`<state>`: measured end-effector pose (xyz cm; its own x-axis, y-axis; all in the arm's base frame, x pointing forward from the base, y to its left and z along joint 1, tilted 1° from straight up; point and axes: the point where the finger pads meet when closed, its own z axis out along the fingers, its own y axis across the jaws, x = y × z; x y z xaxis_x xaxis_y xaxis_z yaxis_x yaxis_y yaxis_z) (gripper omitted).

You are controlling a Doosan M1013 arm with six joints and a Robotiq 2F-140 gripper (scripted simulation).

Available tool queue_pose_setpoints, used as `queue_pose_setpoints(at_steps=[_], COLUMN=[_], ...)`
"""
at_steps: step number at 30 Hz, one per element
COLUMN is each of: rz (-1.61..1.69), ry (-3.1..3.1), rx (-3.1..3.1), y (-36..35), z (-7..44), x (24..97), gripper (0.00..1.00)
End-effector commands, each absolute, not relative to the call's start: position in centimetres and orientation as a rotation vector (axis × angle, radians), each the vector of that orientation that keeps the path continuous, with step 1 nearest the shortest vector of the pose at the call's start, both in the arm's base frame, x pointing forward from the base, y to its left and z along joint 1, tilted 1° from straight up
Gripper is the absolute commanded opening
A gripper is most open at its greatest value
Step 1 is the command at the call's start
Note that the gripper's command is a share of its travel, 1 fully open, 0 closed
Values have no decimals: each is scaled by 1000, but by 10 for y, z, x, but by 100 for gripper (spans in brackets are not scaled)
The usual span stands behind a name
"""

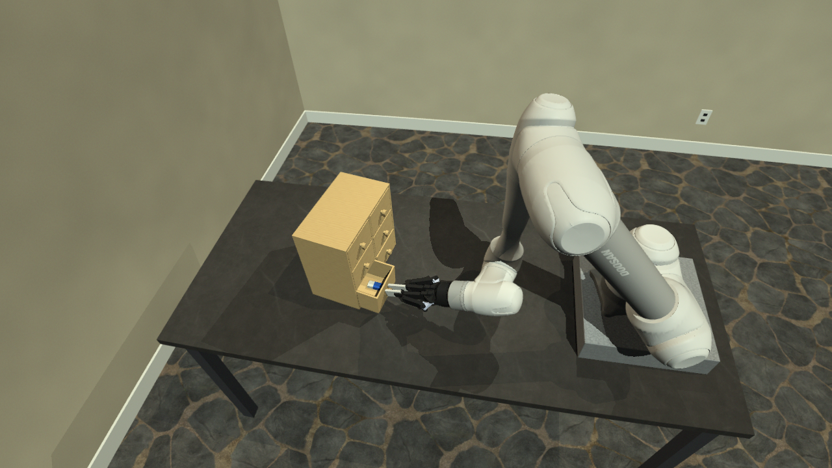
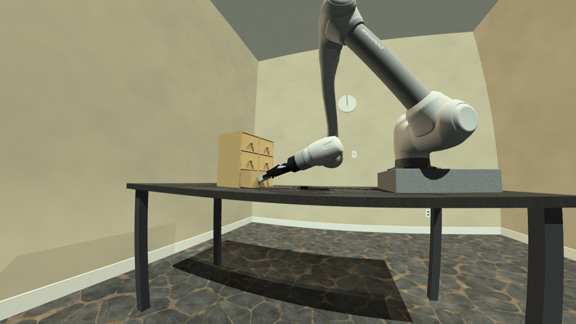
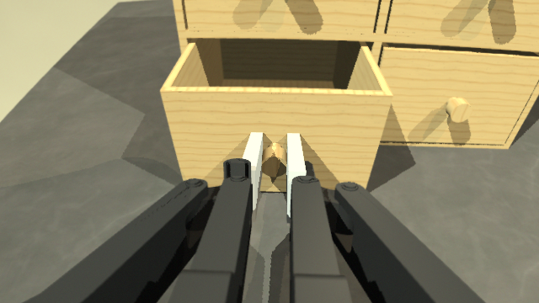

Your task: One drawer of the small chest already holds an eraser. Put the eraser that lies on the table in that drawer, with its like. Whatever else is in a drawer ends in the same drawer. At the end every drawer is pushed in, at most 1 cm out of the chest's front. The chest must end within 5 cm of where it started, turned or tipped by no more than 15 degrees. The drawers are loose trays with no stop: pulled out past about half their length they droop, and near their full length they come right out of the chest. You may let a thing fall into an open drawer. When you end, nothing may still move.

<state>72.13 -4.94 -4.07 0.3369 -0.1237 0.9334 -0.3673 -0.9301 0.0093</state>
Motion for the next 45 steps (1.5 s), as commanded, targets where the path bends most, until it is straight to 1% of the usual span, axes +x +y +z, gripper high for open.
queue_pose_setpoints(at_steps=[1, 7, 8, 11, 14, 17, 18, 26, 39, 45], rz=[1636, 1636, 1636, 1636, 1636, 1636, 1636, 1636, 1636, 1636], ry=[-451, -451, -451, -451, -451, -451, -451, -451, -451, -451], rx=[2378, 2378, 2378, 2378, 2378, 2378, 2378, 2378, 2378, 2378], y=[-49, -49, -49, -49, -49, -49, -49, -48, -32, -30], z=[-39, -39, -39, -39, -39, -39, -39, -39, -38, -37], x=[718, 718, 718, 718, 718, 718, 718, 716, 675, 671], gripper=[8, 8, 10, 13, 18, 18, 20, 20, 20, 20])
